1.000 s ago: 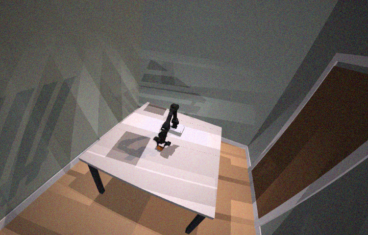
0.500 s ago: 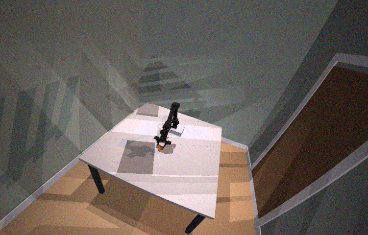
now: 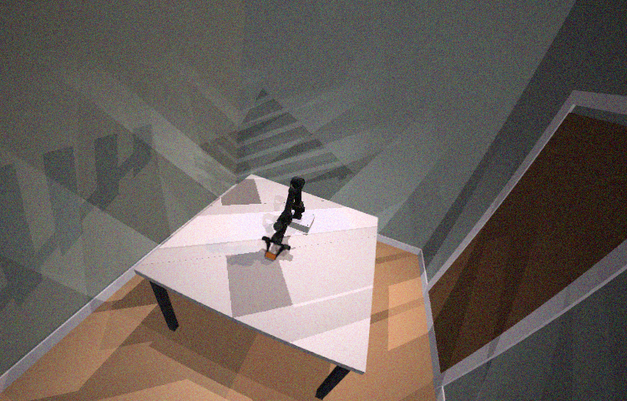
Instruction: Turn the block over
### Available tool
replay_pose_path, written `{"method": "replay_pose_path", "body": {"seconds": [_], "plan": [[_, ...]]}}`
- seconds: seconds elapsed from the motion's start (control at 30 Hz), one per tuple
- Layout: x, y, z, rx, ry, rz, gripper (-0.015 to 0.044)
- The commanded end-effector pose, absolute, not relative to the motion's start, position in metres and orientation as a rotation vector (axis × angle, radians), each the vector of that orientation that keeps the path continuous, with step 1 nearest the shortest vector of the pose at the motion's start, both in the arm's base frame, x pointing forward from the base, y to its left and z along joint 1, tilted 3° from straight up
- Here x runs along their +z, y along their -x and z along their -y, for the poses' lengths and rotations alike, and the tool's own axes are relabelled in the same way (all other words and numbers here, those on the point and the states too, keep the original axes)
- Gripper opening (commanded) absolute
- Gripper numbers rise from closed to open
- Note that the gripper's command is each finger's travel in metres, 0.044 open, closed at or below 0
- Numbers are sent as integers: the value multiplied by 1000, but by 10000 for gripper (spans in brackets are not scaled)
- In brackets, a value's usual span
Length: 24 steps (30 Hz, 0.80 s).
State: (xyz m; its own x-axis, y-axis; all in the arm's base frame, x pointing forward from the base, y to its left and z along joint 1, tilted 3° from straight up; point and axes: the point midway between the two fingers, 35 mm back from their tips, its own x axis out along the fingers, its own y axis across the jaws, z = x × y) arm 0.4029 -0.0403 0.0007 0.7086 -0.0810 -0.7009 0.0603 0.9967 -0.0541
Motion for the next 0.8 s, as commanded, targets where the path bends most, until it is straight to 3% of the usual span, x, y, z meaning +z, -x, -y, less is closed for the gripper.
{"method": "replay_pose_path", "body": {"seconds": [0.0, 0.77], "plan": [[-8, -400, 40, -68, 32, -735, 0], [-8, -382, 39, -61, 48, -423, 0]]}}
